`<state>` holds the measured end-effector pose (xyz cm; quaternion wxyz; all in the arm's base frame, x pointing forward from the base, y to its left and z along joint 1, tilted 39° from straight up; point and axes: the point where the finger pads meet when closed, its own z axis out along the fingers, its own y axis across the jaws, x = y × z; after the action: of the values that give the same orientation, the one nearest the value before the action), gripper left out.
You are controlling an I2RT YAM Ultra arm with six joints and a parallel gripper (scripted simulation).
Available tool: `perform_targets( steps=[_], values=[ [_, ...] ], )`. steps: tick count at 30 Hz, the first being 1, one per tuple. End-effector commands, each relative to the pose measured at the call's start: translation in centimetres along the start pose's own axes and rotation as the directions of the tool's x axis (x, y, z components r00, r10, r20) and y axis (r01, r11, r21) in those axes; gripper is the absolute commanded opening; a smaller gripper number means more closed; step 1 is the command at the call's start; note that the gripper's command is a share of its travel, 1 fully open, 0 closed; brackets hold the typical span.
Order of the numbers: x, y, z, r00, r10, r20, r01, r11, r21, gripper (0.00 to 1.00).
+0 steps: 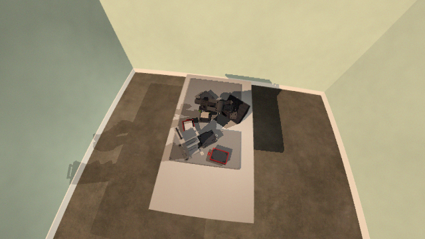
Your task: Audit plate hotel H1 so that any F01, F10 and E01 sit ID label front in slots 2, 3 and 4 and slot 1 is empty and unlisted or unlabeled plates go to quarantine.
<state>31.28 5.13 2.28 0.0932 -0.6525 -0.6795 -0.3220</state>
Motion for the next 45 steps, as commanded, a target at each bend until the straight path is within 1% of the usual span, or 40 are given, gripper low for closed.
perform_targets(
  steps=[1,5,6,8,12,15,18,22,23,25,27,30,34,39,40,42,45],
  values=[
    [-0.7,-0.8,0.7,1.000,0.022,0.018,-0.022,1.000,0.011,0.86],
    [-0.6,-0.8,0.9,1.000,0.018,0.016,-0.018,1.000,0.014,0.86],
    [-1.0,0.0,0.5,0.999,0.022,0.024,-0.022,1.000,-0.009,0.86],
    [-0.9,-0.1,0.6,1.000,0.020,0.023,-0.020,1.000,-0.007,0.86],
    [-0.6,-0.8,1.4,1.000,0.017,0.016,-0.017,1.000,0.015,0.86],
    [-1.0,-0.7,1.3,0.999,0.027,0.020,-0.027,1.000,0.008,0.86],
    [-0.6,-0.8,1.7,1.000,0.017,0.017,-0.017,1.000,0.012,0.86],
    [-0.8,-0.8,1.8,1.000,0.021,0.018,-0.022,1.000,0.012,0.86],
    [-0.9,-0.4,1.4,0.999,0.023,0.023,-0.023,1.000,-0.007,0.86],
    [-0.9,-0.8,1.9,0.999,0.025,0.020,-0.025,1.000,0.009,0.86],
    [-0.7,-0.9,2.2,1.000,0.019,0.017,-0.019,1.000,0.014,0.86],
    [-0.9,-0.5,2.2,1.000,0.020,0.020,-0.020,1.000,0.004,0.86],
    [-0.6,-0.8,2.6,1.000,0.014,0.017,-0.014,1.000,0.011,0.86],
    [-1.0,-0.8,2.7,0.999,0.026,0.020,-0.026,1.000,0.008,0.86],
    [-0.8,-0.5,2.5,1.000,0.019,0.021,-0.019,1.000,0.000,0.86],
    [-0.7,-0.9,3.0,1.000,0.018,0.017,-0.018,1.000,0.014,0.86],
    [-0.9,-0.8,3.1,1.000,0.024,0.020,-0.025,1.000,0.010,0.86]
  ],
)
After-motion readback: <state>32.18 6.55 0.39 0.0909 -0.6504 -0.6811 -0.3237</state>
